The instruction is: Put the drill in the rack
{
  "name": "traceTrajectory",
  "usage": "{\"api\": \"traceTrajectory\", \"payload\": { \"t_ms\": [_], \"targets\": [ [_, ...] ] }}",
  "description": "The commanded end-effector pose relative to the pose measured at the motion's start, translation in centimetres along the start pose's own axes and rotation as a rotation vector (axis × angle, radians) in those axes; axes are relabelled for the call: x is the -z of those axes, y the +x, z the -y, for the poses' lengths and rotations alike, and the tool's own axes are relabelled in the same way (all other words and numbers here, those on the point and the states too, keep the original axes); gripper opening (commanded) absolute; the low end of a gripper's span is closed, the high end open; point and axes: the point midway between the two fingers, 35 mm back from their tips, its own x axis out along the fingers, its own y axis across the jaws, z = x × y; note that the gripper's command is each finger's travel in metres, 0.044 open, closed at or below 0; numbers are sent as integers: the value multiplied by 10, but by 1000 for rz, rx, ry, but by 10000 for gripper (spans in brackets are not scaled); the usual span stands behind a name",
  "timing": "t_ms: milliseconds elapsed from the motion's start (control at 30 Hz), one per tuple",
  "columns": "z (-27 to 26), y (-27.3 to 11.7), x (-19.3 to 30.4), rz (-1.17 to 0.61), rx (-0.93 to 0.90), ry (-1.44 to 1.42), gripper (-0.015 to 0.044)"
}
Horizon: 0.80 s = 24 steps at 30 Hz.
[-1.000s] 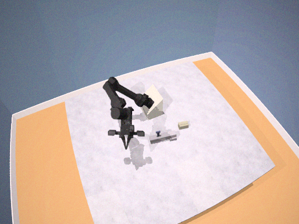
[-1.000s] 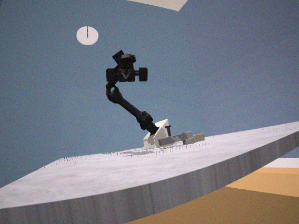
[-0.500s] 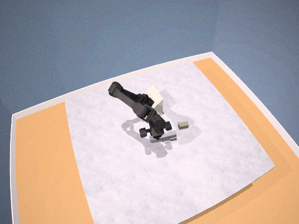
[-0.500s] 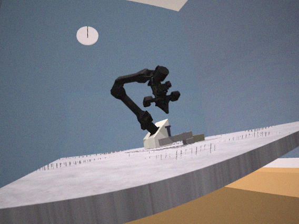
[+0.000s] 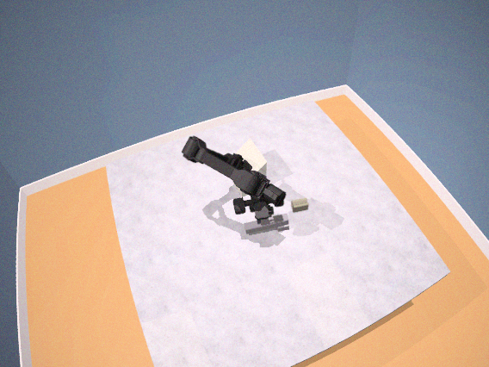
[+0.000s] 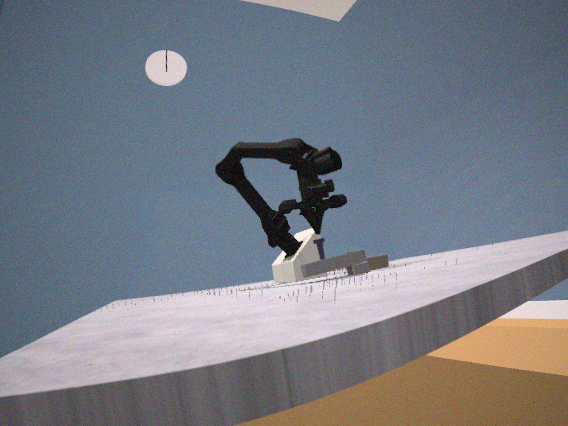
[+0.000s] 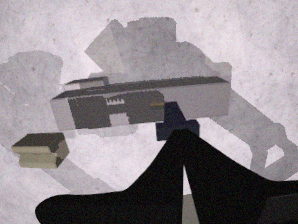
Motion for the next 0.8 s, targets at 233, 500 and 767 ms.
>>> {"api": "traceTrajectory", "payload": {
  "t_ms": [233,500,767],
  "targets": [
    [-1,13,6,-19,9,0,0],
    [-1,17,7,-19,9,0,0],
    [-2,19,4,-19,9,0,0]
  ]
}}
